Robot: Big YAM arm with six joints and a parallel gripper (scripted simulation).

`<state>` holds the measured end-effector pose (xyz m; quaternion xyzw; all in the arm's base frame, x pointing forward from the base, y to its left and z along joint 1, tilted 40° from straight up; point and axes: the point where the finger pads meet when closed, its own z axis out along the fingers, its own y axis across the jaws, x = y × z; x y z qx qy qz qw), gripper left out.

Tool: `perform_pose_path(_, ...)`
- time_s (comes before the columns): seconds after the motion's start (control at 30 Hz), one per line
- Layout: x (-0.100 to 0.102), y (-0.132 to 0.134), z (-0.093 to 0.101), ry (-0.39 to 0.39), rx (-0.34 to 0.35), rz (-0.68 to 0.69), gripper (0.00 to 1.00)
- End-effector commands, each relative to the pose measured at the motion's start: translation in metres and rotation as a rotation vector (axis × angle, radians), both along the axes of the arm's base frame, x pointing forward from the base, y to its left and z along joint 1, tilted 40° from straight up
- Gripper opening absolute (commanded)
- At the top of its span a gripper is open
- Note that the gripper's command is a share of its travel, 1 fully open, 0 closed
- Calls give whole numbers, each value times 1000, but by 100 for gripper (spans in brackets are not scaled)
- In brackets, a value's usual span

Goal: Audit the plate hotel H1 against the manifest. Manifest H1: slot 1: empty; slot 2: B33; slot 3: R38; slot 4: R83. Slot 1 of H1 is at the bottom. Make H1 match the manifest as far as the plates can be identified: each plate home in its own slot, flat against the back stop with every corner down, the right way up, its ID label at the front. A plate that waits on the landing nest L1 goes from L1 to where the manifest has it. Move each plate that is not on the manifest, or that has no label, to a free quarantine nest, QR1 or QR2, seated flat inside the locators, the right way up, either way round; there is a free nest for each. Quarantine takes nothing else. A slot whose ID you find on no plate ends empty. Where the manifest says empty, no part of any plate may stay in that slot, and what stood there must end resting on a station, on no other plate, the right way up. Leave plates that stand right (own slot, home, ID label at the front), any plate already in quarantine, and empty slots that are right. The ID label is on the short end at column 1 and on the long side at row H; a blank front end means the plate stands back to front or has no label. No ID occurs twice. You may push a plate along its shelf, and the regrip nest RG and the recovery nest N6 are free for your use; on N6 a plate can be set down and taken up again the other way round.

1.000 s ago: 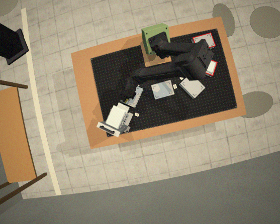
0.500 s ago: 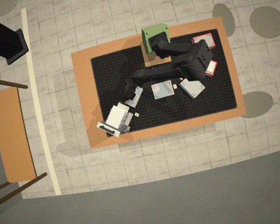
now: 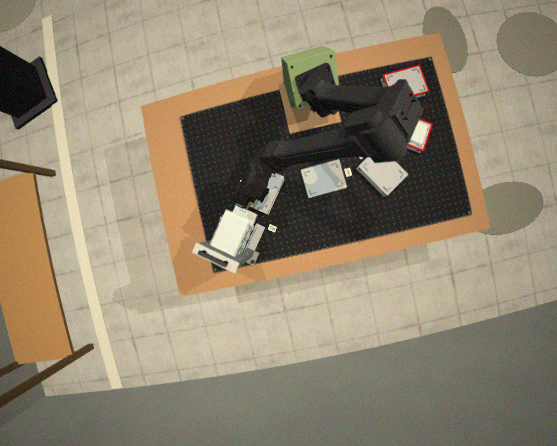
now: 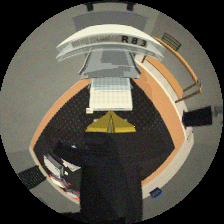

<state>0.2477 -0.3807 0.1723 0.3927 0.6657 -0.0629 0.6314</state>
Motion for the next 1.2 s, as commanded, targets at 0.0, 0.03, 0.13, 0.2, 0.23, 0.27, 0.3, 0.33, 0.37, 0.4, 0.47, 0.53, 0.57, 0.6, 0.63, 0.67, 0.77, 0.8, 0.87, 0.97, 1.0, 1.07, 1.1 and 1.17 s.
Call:
perform_pose_path(0.0, 10, -11, 14, -16, -13, 5, 0)
perform_pose_path(0.03, 10, -11, 15, -16, -14, 4, 0)
perform_pose_path(0.13, 10, -13, 17, -17, -17, 4, 0)
perform_pose_path(0.2, 10, -13, 17, -18, -19, 4, 0)
perform_pose_path(0.23, 11, -13, 15, -15, -12, 5, 0)
perform_pose_path(0.27, 12, -14, 16, -15, -12, 5, 0)
perform_pose_path(0.3, 12, -14, 16, -15, -12, 5, 0)
perform_pose_path(0.33, 12, -15, 17, -16, -13, 5, 0)
perform_pose_path(0.37, 12, -15, 18, -17, -15, 5, 0)
perform_pose_path(0.4, 12, -16, 19, -17, -16, 4, 0)
perform_pose_path(0.47, 14, -17, 19, -16, -15, 5, 0)
perform_pose_path(0.53, 14, -18, 19, -15, -12, 5, 0)
perform_pose_path(0.57, 15, -18, 19, -16, -12, 5, 0)
perform_pose_path(0.6, 15, -19, 20, -16, -13, 5, 0)
perform_pose_path(0.63, 15, -19, 20, -16, -13, 5, 0)
perform_pose_path(0.67, 16, -20, 20, -16, -13, 5, 0)
perform_pose_path(0.77, 15, -21, 26, -22, -28, 3, 0)
perform_pose_path(0.8, 16, -21, 24, -19, -21, 4, 0)
perform_pose_path(0.87, 17, -22, 22, -16, -12, 5, 0)
perform_pose_path(0.97, 18, -23, 23, -16, -13, 5, 0)
perform_pose_path(1.0, 18, -23, 23, -16, -13, 5, 0)
perform_pose_path(1.07, 19, -24, 24, -16, -13, 5, 0)
perform_pose_path(1.1, 19, -25, 24, -16, -13, 5, 0)
perform_pose_path(1.17, 20, -26, 25, -16, -13, 5, 0)
